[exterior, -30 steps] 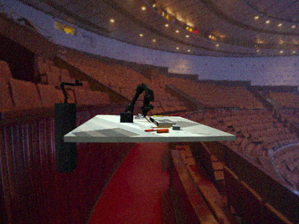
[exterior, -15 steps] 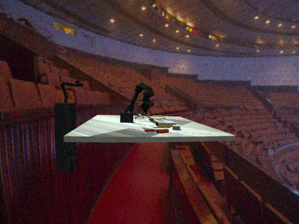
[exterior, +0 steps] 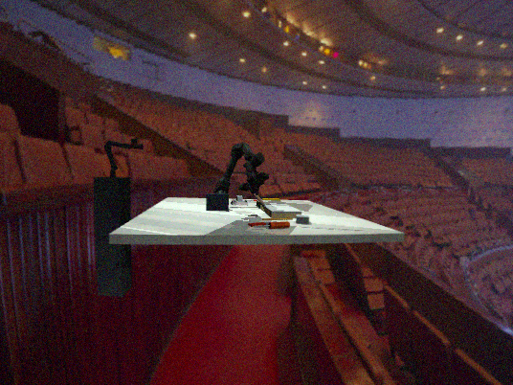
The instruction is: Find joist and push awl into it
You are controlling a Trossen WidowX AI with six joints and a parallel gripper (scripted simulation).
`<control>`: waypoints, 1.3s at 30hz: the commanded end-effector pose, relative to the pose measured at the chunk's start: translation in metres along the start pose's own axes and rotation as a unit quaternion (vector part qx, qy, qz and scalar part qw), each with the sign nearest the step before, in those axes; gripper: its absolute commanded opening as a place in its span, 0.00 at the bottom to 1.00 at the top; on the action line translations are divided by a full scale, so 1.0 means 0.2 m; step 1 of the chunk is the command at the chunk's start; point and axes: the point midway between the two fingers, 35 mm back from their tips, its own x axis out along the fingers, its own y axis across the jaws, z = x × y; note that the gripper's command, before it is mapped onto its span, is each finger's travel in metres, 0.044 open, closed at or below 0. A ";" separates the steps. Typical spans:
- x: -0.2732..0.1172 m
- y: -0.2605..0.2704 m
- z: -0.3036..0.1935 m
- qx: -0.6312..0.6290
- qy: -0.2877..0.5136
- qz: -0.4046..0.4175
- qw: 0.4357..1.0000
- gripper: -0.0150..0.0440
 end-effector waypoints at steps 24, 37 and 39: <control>-0.21 -0.23 0.14 -0.347 0.119 -0.299 0.881 0.25; -0.45 -0.22 0.27 -0.477 0.220 -0.414 0.743 0.25; -0.50 -0.21 0.29 -0.494 0.238 -0.429 0.718 0.25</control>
